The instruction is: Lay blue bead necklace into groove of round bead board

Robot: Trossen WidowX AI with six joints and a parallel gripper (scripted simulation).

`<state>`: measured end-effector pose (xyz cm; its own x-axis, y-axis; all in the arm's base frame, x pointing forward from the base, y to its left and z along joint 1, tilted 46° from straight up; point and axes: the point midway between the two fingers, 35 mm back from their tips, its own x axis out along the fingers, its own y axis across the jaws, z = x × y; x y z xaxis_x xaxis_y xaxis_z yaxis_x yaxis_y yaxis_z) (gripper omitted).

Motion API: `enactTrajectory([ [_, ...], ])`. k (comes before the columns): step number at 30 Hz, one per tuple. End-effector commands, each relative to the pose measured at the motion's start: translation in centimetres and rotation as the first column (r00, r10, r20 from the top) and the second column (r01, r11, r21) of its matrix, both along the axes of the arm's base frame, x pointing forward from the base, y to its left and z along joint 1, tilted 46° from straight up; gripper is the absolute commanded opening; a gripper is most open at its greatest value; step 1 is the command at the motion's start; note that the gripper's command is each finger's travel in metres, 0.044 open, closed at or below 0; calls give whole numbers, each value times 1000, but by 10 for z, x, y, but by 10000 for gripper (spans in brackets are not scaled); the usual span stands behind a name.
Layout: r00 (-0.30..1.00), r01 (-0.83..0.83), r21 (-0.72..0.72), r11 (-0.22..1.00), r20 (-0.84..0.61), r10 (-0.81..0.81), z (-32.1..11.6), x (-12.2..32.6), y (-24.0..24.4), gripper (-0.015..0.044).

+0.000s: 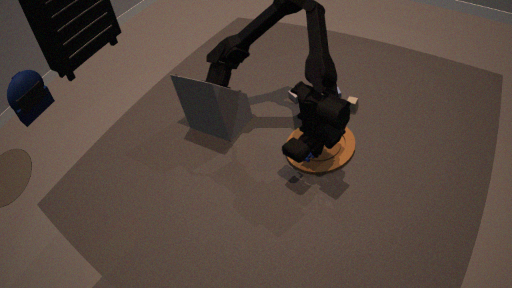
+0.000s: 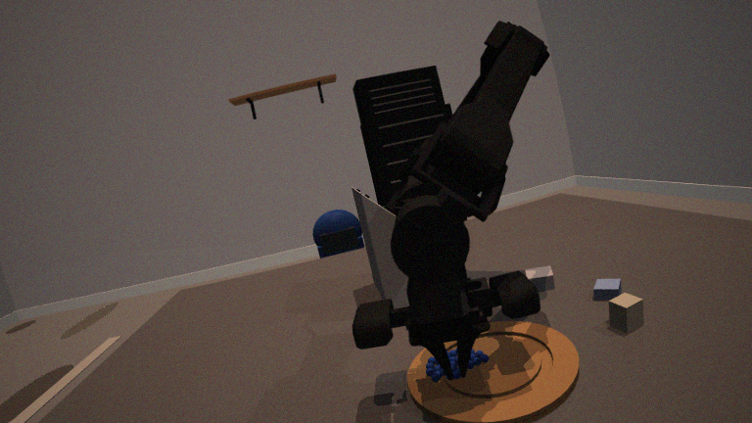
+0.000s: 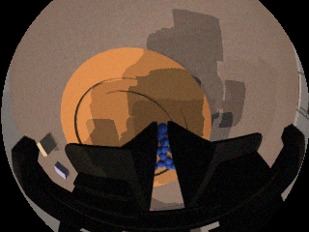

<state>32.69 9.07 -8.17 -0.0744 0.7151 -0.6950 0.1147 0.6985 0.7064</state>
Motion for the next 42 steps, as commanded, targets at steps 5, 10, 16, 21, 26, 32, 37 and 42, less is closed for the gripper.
enactTrajectory([
  [5,1000,1,-1,1000,0,-1,16,-2,13,0],
  [10,1000,1,-3,1000,0,-1,28,-4,24,0],
  [16,1000,1,-2,1000,-1,-1,42,-8,38,0],
  [21,1000,1,-1,1000,-1,-1,53,-13,49,0],
  [26,1000,1,1,1000,-2,-1,65,-18,59,0],
  [32,1000,1,6,1000,-3,-1,78,-25,72,0],
  [37,1000,0,7,1000,-3,0,81,-27,75,0],
  [42,1000,0,8,1000,-3,0,78,-27,79,0],
])
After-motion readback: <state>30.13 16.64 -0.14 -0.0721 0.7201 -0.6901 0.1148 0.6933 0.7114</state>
